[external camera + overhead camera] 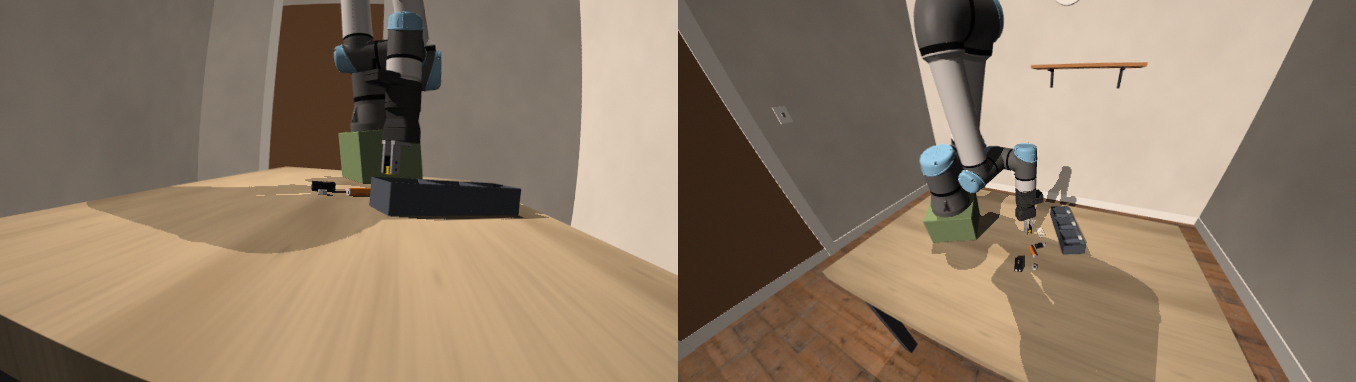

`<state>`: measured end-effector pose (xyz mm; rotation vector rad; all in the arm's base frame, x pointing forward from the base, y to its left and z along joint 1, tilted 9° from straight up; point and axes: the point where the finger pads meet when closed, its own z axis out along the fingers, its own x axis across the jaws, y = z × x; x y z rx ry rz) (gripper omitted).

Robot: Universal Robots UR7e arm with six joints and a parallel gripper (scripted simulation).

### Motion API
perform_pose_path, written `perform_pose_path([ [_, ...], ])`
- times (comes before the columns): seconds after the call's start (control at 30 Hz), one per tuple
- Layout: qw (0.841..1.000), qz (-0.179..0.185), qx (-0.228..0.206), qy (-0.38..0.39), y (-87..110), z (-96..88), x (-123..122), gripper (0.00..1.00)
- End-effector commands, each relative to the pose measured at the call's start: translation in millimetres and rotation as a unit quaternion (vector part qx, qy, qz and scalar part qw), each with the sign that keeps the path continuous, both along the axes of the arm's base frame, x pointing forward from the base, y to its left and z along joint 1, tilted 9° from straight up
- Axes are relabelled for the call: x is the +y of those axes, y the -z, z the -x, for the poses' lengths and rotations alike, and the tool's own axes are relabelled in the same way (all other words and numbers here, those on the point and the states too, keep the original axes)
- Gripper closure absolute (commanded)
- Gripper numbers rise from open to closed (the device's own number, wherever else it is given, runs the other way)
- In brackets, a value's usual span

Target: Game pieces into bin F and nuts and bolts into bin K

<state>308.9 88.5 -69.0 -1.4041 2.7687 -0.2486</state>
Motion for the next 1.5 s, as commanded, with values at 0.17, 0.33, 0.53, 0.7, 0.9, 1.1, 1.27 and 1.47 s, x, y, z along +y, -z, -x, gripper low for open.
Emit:
perform_pose_path([
  [0.17, 1.0, 0.0, 0.002, 0.0, -17.9, 1.1, 2, 0.66],
  [0.33, 1.0, 0.0, 0.002, 0.0, -17.9, 1.1, 2, 0.66],
  [0.53, 1.0, 0.0, 0.002, 0.0, -17.9, 1.1, 2, 0.66],
  [0.7, 1.0, 0.0, 0.002, 0.0, -24.3, 1.6, 3, 0.66],
  [0.9, 1.0, 0.0, 0.002, 0.0, -24.6, -4.1, 5, 0.66],
  [1.1, 1.0, 0.0, 0.002, 0.0, -26.3, -38.4, 16, 0.66],
  [1.27, 1.0, 0.0, 0.002, 0.0, -27.8, -67.0, 25, 0.66],
  [1.47, 1.0, -0.002, -0.001, 0.025, -28.6, -83.1, 30, 0.66],
])
